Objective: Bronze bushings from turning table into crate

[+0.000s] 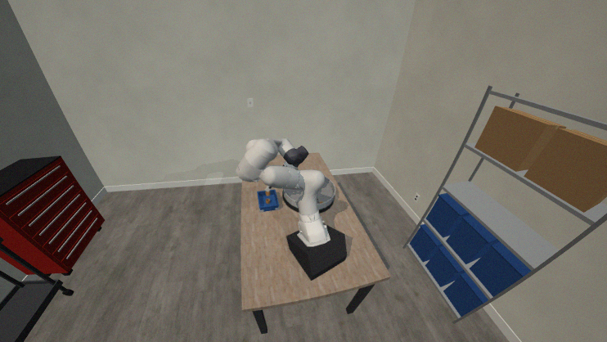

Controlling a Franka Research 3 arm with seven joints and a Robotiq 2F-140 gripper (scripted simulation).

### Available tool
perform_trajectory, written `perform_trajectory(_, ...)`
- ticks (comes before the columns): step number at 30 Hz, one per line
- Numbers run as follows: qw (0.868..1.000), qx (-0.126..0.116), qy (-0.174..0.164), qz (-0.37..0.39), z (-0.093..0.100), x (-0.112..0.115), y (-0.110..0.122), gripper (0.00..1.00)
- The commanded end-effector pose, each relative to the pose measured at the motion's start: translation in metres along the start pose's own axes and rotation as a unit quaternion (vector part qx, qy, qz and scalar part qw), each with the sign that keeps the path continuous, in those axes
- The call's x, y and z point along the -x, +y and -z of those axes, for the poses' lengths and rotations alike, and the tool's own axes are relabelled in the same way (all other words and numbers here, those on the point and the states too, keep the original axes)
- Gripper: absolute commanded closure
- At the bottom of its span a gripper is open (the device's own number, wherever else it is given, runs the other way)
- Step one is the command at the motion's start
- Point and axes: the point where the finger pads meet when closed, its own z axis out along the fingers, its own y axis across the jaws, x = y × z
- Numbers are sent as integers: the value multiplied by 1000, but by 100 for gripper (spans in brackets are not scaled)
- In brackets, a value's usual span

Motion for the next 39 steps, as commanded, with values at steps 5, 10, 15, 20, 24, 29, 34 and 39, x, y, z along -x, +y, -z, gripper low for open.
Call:
perform_trajectory(5, 998, -55, -5, 2, -5, -3, 1, 100)
perform_trajectory(10, 998, -55, -5, 2, -23, -18, -2, 100)
perform_trajectory(15, 998, -55, -5, 2, -45, -37, -5, 100)
perform_trajectory(20, 998, -55, -5, 2, -53, -43, -6, 100)
perform_trajectory(24, 998, -55, -5, 2, -55, -45, -6, 100)
perform_trajectory(29, 998, -55, -5, 2, -55, -45, -6, 100)
perform_trajectory(34, 998, -55, -5, 2, -55, -45, -6, 100)
perform_trajectory(39, 998, -55, -5, 2, -55, -45, -6, 100)
